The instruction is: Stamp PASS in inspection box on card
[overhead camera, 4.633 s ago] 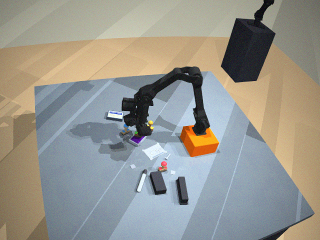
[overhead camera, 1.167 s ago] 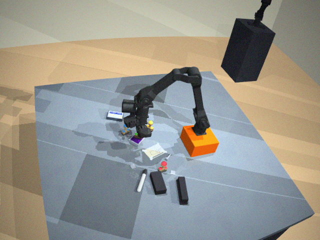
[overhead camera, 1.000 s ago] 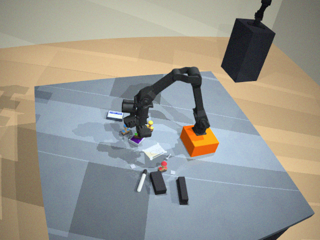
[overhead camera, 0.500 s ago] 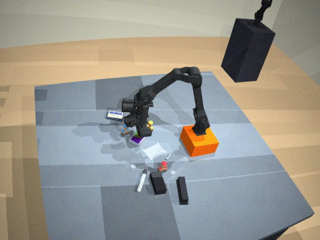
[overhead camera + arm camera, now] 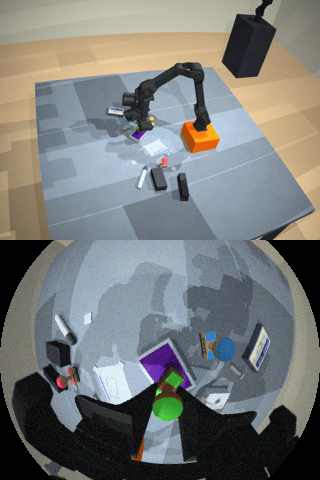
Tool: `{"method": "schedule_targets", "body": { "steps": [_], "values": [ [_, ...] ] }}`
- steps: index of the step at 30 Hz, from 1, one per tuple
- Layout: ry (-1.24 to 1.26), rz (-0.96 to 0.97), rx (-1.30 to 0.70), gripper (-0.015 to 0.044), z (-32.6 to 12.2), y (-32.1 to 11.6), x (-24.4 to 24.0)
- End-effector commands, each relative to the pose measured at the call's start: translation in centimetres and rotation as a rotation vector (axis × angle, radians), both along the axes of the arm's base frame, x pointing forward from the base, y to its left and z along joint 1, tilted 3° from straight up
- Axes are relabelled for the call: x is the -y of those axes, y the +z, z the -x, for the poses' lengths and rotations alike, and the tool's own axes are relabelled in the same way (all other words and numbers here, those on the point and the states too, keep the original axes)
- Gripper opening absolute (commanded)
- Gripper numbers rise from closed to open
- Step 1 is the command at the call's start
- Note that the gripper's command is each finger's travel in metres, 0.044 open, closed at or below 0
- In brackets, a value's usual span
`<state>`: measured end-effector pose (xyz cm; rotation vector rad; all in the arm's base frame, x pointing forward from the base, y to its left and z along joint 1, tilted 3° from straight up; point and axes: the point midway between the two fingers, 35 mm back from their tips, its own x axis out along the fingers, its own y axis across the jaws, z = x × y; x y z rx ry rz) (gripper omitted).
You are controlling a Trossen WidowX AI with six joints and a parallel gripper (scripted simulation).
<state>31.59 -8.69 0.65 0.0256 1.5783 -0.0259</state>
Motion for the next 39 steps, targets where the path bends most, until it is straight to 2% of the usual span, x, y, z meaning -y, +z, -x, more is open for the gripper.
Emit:
{"method": "schedule_targets", "body": {
  "steps": [1, 20, 39],
  "values": [
    [-0.001, 0.002, 0.007, 0.0000, -0.2, 0.8, 0.0],
    [0.004, 0.002, 0.007, 0.0000, -0.1, 3.7, -0.2],
    [0.537, -0.017, -0.005, 0.0000, 5.2, 3.6, -10.2]
  ]
}}
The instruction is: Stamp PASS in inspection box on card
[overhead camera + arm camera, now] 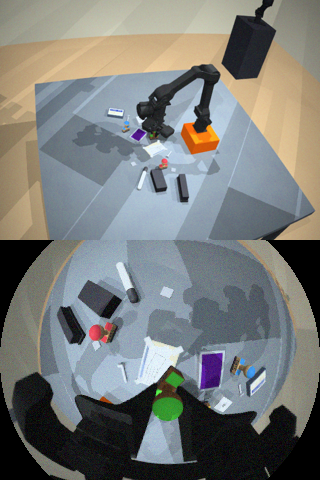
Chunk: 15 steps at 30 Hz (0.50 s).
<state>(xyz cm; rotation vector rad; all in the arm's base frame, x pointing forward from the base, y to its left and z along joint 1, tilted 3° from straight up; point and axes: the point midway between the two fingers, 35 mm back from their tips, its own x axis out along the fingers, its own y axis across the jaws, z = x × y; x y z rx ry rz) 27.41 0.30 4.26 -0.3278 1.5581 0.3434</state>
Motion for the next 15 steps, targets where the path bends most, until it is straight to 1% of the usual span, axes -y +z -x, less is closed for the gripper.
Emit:
{"method": "schedule_targets", "body": {
  "steps": [1, 15],
  "values": [
    [0.101, -0.006, 0.000, 0.0000, 1.30, -0.08, -1.57],
    [0.119, -0.007, 0.000, 0.0000, 1.49, -0.74, -1.85]
  ]
}}
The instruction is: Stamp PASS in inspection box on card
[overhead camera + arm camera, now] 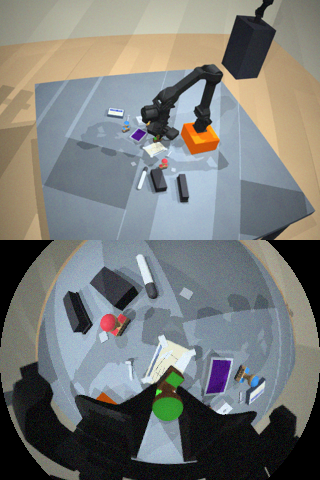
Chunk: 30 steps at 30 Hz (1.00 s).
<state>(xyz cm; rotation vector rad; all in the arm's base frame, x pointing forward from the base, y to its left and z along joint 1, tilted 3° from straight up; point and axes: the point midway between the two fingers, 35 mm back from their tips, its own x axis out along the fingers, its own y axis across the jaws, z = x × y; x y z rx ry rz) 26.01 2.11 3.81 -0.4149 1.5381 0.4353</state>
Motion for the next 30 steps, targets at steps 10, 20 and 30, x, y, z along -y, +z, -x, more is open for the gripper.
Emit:
{"method": "schedule_targets", "body": {
  "steps": [10, 20, 30],
  "values": [
    [0.004, -0.002, -0.003, 0.0000, 0.0, -1.0, 0.0],
    [0.003, -0.002, -0.002, 0.0000, 0.0, -1.6, 0.0],
    [0.002, -0.001, -0.001, 0.0000, 0.0, -2.3, 0.0]
  ]
}}
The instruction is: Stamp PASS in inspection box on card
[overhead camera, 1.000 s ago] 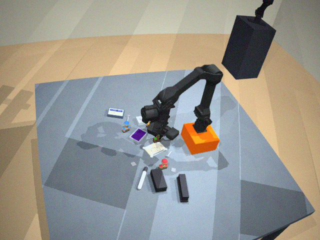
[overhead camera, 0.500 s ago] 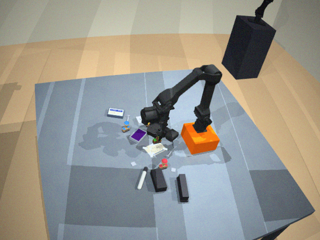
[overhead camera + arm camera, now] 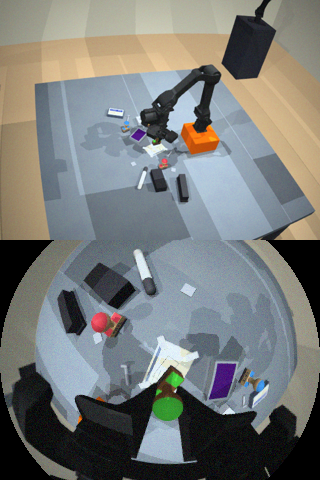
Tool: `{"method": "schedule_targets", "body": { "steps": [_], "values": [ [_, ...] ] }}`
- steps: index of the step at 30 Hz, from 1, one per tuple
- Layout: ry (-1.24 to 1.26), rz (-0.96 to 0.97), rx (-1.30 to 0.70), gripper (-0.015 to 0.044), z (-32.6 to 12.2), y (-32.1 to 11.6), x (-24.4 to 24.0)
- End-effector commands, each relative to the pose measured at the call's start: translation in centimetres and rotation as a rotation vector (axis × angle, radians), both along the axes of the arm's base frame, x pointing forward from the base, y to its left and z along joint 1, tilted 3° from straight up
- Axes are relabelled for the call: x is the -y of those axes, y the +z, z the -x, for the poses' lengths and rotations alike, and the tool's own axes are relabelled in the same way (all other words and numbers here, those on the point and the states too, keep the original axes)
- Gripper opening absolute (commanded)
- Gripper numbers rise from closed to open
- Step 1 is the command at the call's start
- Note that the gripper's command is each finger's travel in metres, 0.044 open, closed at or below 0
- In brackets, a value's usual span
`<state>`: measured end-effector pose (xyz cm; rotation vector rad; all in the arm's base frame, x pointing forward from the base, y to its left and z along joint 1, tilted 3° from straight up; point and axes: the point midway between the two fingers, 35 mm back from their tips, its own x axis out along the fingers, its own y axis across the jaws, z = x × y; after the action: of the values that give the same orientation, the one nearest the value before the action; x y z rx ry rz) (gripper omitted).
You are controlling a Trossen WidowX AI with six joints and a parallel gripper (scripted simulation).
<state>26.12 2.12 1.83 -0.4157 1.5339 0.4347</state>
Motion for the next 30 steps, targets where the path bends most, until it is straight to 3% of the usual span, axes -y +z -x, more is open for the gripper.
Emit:
{"method": "schedule_targets", "body": {
  "steps": [1, 30],
  "values": [
    [0.001, -0.001, -0.005, 0.0000, 0.1, -0.4, 0.0],
    [-0.001, 0.000, -0.003, 0.0000, 0.2, -2.3, 0.0]
  ]
}}
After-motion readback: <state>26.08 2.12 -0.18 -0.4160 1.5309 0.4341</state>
